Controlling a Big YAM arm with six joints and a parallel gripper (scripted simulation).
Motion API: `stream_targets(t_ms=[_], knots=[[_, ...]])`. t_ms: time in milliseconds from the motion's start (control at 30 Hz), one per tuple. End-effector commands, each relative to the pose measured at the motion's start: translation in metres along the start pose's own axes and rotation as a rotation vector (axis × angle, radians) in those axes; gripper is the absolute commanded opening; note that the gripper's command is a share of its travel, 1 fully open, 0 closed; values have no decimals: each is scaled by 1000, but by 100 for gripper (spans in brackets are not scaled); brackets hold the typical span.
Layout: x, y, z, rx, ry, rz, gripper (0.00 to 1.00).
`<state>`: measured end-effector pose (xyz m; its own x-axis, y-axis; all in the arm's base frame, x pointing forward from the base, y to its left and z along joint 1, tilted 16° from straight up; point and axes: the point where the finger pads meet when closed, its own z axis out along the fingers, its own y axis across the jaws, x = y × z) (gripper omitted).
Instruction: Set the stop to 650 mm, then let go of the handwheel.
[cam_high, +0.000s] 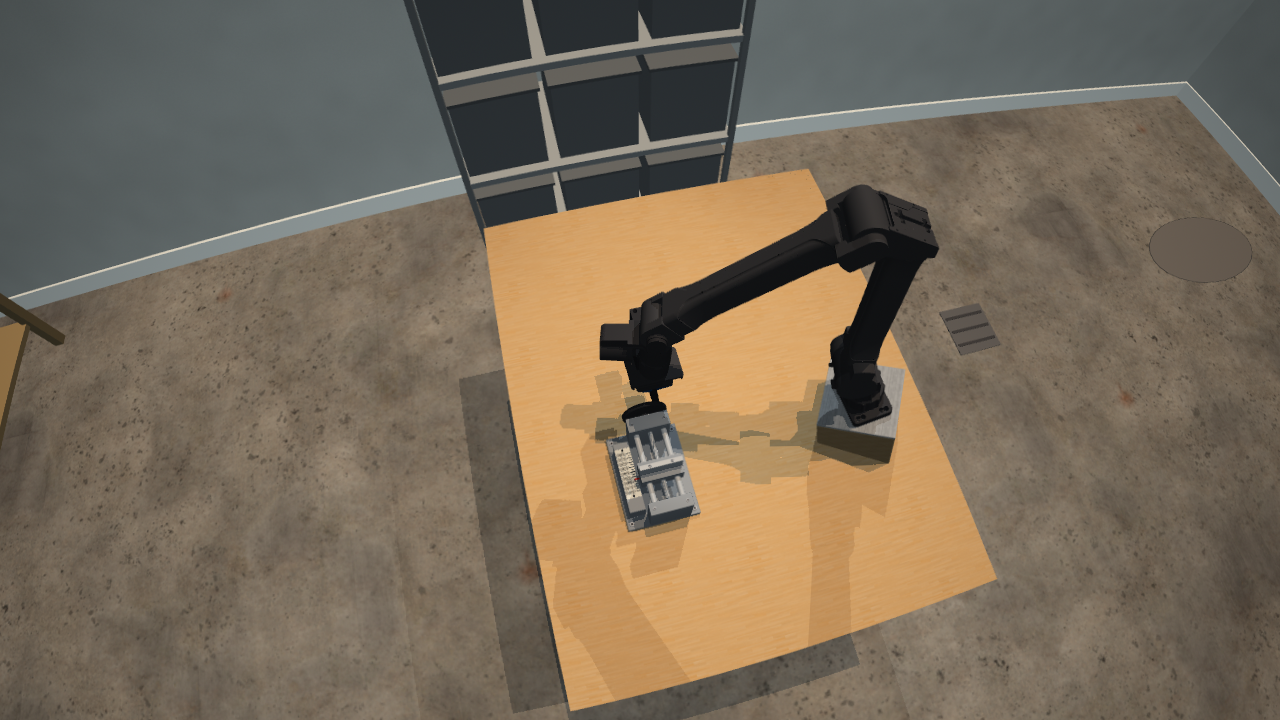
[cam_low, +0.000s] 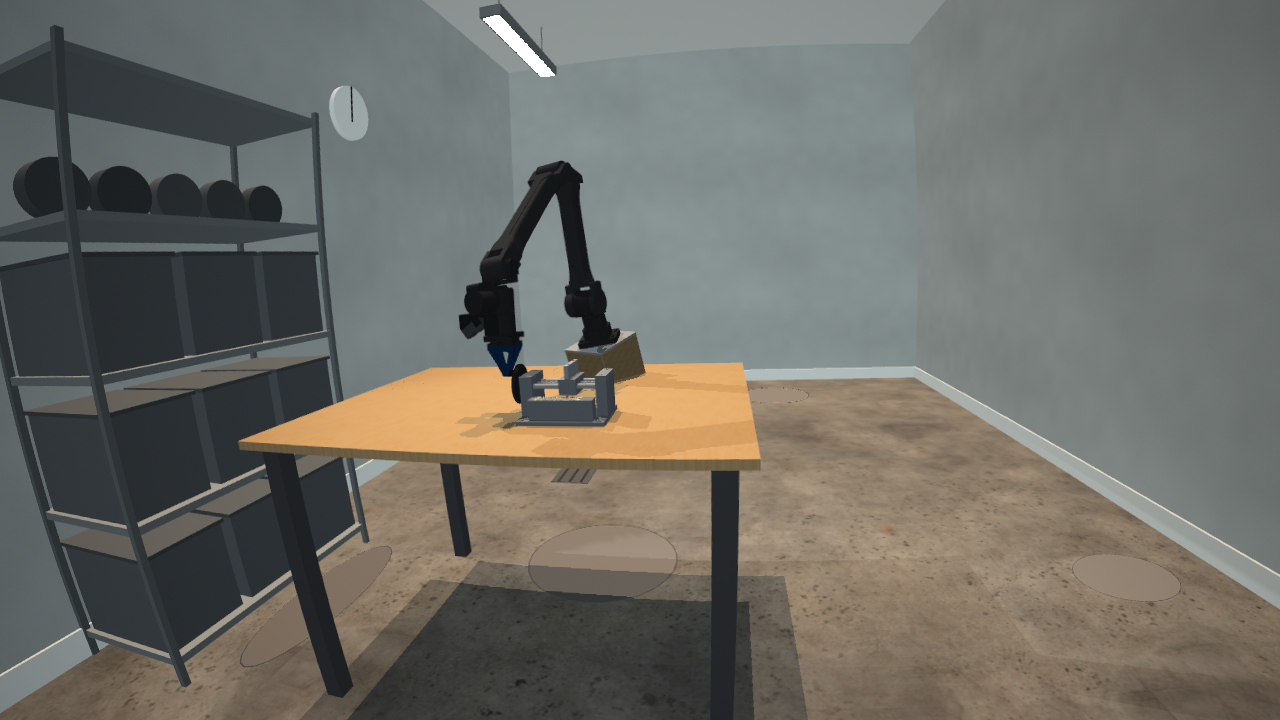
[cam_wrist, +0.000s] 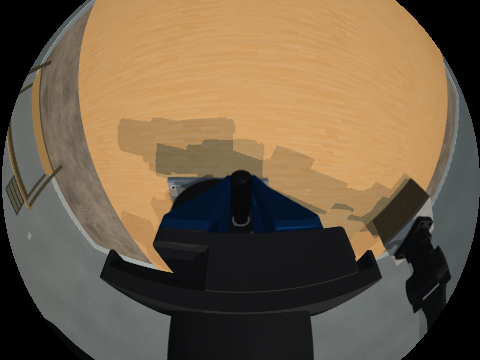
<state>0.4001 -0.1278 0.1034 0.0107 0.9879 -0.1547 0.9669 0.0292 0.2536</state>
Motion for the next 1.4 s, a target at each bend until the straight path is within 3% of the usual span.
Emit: stream_targets(t_ms=[0, 1367], knots=[[-7, -8, 13, 16, -3, 4, 6], [-7, -9, 38, 15, -5, 5, 6]])
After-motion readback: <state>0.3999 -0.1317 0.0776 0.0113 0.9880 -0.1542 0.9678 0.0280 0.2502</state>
